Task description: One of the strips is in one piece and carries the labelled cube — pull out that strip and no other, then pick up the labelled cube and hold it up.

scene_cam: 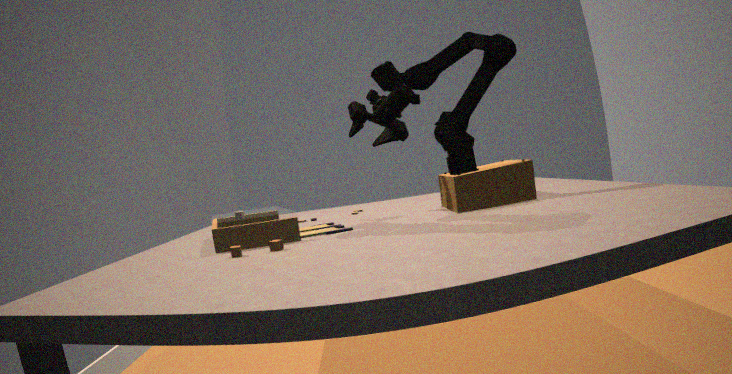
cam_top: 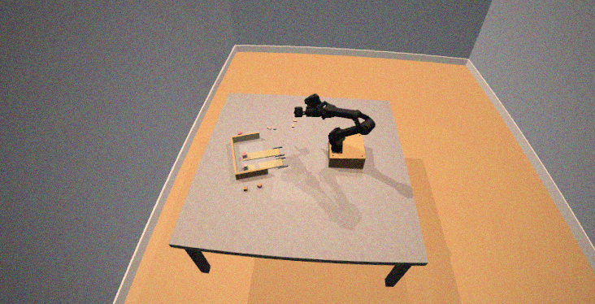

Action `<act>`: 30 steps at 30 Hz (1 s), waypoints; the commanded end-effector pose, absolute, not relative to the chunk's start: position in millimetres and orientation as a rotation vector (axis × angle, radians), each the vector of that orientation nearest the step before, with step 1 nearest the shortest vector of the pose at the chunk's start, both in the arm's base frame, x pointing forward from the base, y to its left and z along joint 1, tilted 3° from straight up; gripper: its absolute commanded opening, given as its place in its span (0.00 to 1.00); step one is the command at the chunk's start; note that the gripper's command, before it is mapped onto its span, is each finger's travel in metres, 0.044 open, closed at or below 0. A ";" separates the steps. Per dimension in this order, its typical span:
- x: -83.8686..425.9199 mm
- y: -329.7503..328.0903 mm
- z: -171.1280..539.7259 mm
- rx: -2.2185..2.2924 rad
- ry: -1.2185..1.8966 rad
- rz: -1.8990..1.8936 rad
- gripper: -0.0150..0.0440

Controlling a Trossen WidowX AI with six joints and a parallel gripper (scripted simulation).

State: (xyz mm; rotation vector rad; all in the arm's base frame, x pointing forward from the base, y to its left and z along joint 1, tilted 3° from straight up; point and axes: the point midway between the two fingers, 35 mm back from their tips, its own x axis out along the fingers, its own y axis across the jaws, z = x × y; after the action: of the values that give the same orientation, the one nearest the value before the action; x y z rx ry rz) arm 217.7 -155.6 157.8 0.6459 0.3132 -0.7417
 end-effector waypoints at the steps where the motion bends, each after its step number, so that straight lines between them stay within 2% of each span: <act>1: 248.1 -121.5 159.9 0.488 0.401 -0.549 0.93; 6: 281.8 -58.7 157.0 0.242 0.498 -0.254 0.93; 12: 299.0 6.0 153.8 0.004 0.535 0.021 0.93; 29: 299.3 7.9 153.7 -0.003 0.536 0.029 0.93; 30: 300.1 7.7 153.4 -0.006 0.542 0.029 0.89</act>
State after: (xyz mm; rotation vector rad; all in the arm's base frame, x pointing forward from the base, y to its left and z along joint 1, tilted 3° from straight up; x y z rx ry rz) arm 298.8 7.5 152.5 0.0000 0.5404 0.0265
